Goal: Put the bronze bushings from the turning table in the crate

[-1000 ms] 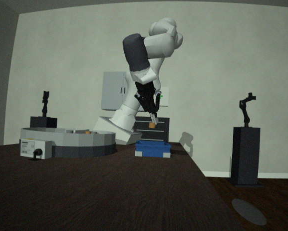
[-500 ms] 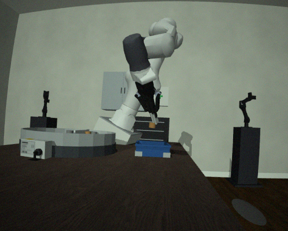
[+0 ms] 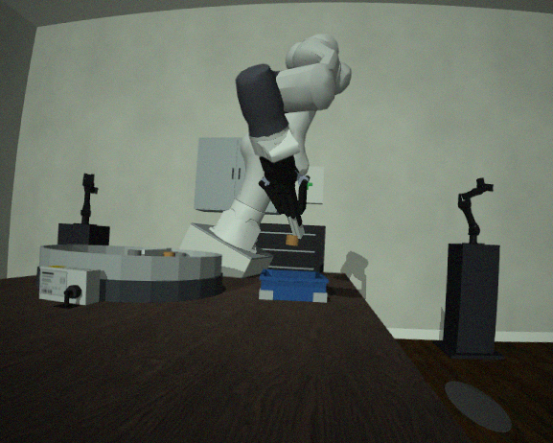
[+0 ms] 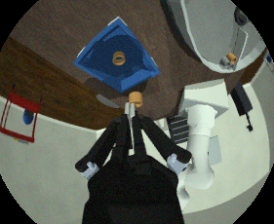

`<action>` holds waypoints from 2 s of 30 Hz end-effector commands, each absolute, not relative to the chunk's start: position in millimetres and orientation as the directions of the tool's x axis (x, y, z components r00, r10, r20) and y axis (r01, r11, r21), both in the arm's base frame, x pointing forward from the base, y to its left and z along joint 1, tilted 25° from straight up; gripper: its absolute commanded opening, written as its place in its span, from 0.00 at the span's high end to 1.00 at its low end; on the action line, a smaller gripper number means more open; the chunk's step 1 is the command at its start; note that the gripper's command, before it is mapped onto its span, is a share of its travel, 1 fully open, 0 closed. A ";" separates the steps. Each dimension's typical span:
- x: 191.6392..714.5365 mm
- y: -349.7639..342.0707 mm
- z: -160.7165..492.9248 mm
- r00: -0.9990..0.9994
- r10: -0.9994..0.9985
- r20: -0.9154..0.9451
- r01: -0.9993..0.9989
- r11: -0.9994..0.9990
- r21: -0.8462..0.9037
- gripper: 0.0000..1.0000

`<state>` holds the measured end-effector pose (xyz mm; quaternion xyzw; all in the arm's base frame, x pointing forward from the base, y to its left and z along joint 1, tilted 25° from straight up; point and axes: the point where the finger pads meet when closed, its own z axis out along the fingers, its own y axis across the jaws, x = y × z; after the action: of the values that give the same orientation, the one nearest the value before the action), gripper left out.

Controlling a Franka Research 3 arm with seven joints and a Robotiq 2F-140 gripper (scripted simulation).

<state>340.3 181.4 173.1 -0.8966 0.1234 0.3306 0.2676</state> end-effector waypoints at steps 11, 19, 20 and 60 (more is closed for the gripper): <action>341.8 184.6 175.4 0.750 -0.048 -0.660 -0.402 -0.826 -0.396 1.00; 341.8 184.7 175.5 0.750 -0.048 -0.660 -0.402 -0.826 -0.396 1.00; 341.8 184.7 175.5 0.750 -0.048 -0.660 -0.402 -0.826 -0.396 1.00; 345.0 201.2 139.3 0.750 -0.048 -0.660 -0.402 -0.826 -0.396 1.00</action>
<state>341.8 193.3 154.3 -0.8944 0.1306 0.3358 0.2649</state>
